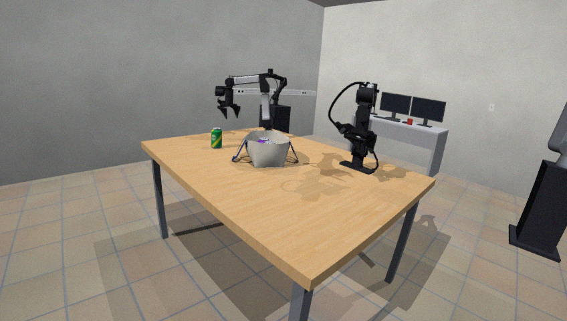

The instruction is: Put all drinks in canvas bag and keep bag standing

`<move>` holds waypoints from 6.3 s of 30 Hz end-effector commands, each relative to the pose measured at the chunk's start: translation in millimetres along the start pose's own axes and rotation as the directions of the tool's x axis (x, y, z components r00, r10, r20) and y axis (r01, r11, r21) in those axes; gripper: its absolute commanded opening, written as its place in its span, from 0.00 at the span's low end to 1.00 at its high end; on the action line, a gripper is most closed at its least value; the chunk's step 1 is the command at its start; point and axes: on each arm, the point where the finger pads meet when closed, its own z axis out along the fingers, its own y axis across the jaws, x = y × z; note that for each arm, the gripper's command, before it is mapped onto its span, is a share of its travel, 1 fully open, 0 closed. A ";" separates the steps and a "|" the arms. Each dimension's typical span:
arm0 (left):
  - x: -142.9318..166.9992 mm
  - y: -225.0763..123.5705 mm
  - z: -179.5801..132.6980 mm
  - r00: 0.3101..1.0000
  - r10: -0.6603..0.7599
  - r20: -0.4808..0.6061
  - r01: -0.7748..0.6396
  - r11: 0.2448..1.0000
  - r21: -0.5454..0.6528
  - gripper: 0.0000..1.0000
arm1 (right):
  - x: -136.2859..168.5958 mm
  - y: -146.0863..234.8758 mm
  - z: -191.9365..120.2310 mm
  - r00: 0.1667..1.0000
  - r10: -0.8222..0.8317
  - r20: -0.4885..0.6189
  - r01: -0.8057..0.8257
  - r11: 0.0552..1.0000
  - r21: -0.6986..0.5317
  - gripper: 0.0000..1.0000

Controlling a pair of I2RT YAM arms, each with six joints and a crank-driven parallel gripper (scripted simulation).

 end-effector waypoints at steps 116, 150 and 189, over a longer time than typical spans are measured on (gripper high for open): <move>3.9 15.6 -22.2 0.999 0.030 -0.038 -0.032 0.998 -0.051 0.91 | 176.9 236.0 17.4 -0.431 -0.682 0.591 0.869 -0.491 0.067 0.89; 5.4 17.8 -26.2 0.999 0.030 -0.046 -0.032 0.998 -0.063 0.91 | 171.1 239.5 40.4 -0.427 -0.687 0.588 0.875 -0.479 0.076 0.76; 7.7 21.0 -32.3 0.998 0.028 -0.058 -0.033 0.996 -0.080 0.91 | 171.2 239.5 40.4 -0.427 -0.687 0.588 0.875 -0.479 0.076 0.74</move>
